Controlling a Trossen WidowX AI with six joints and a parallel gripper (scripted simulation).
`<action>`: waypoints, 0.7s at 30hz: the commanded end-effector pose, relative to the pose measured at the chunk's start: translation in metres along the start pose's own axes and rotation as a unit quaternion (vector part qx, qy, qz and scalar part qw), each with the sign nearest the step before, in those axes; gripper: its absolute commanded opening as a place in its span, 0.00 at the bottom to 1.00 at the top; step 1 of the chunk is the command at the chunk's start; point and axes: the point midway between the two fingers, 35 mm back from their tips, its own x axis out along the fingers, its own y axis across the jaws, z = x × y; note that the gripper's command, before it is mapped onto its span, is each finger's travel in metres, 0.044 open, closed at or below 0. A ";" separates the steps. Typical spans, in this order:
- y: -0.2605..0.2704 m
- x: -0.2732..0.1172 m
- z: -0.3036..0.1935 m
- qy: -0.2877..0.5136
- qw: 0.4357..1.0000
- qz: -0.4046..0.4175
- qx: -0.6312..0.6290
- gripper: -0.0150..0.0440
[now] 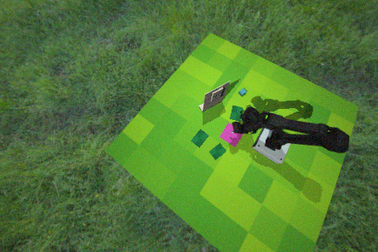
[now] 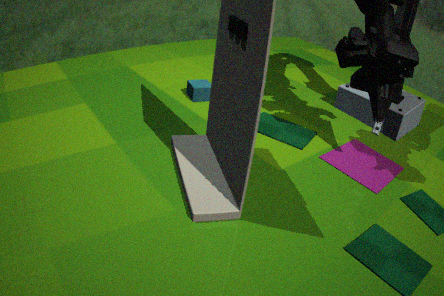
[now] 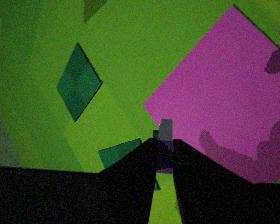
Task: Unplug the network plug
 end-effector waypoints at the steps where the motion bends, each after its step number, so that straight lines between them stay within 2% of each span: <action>1: -0.003 0.005 -0.001 0.004 1.000 0.000 -0.001 0.25; 21: -0.016 0.026 0.000 0.004 1.000 -0.001 -0.001 0.25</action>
